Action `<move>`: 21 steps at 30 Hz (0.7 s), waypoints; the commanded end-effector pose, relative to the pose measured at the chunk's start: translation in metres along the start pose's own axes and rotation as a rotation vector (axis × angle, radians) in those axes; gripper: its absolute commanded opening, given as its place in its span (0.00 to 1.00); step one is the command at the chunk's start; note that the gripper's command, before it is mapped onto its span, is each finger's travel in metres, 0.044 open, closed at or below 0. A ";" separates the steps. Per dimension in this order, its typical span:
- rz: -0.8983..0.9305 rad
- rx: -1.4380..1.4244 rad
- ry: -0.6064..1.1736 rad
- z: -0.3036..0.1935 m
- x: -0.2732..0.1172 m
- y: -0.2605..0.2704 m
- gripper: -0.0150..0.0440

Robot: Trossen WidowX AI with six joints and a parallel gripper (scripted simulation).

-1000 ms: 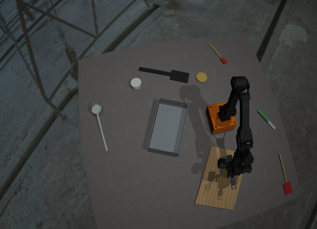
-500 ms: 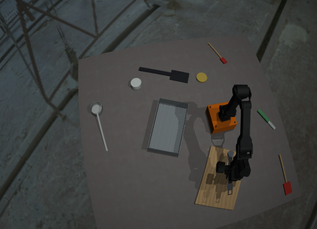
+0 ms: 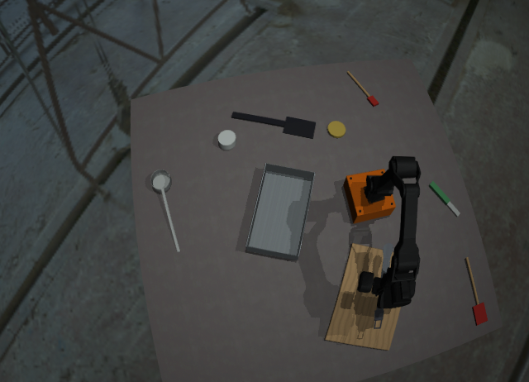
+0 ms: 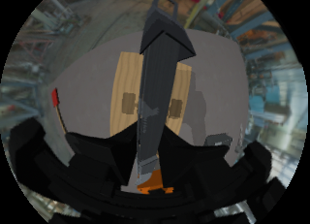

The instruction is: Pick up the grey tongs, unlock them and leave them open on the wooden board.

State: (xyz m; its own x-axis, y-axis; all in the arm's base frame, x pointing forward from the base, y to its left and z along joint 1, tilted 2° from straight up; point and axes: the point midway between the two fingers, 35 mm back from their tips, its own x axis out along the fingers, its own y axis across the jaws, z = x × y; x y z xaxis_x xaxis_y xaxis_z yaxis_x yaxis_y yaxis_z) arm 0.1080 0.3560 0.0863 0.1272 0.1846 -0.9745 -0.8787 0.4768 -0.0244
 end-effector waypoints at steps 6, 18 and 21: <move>0.021 0.030 0.143 -0.003 0.000 -0.001 0.00; 0.028 0.045 0.220 -0.006 0.000 -0.002 0.00; 0.028 0.045 0.220 -0.006 0.001 -0.002 0.00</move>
State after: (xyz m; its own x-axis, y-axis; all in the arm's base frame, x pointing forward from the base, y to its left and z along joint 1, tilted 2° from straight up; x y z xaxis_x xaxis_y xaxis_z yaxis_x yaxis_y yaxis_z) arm 0.1082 0.3490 0.0835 0.0012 0.0043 -1.0000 -0.8604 0.5096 0.0012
